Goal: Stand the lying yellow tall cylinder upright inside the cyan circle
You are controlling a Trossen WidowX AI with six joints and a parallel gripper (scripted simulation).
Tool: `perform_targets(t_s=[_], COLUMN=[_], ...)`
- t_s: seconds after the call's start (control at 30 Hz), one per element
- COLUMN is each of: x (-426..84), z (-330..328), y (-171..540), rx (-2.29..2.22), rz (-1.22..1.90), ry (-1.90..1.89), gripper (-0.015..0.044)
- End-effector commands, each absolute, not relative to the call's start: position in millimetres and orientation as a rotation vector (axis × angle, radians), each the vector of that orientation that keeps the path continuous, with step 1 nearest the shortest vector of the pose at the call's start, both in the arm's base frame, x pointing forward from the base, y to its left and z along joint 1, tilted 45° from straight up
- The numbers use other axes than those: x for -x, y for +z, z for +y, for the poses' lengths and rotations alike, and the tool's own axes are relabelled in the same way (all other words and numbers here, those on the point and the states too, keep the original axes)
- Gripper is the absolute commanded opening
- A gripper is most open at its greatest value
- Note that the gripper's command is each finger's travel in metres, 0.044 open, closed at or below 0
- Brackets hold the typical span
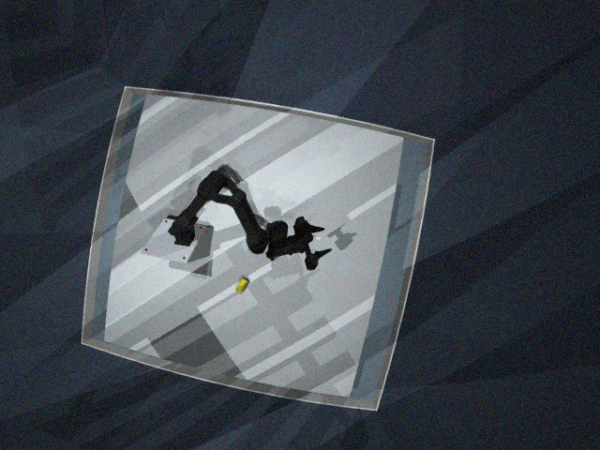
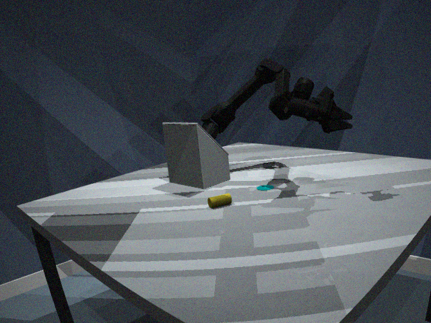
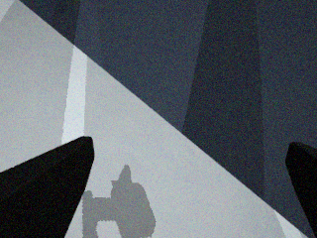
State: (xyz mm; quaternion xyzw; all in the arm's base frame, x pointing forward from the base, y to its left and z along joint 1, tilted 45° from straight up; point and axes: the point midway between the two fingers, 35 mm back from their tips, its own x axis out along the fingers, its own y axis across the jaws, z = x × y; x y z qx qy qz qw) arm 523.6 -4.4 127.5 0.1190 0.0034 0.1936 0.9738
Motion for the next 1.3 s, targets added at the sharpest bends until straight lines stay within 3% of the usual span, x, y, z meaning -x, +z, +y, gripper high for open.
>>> perform_targets(t_s=[0.0, 0.1, 0.57, 1.27], x=[-524, -525, -480, -313], z=[-6, -22, -105, -137], y=[126, 102, -30, -125], rx=[-0.235, -0.158, 0.231, 0.41], rz=[0.012, 0.088, 0.567, 0.971], ry=[0.388, 0.351, 0.344, 0.936], gripper=[0.0374, 0.0309, 0.0309, 0.0309])
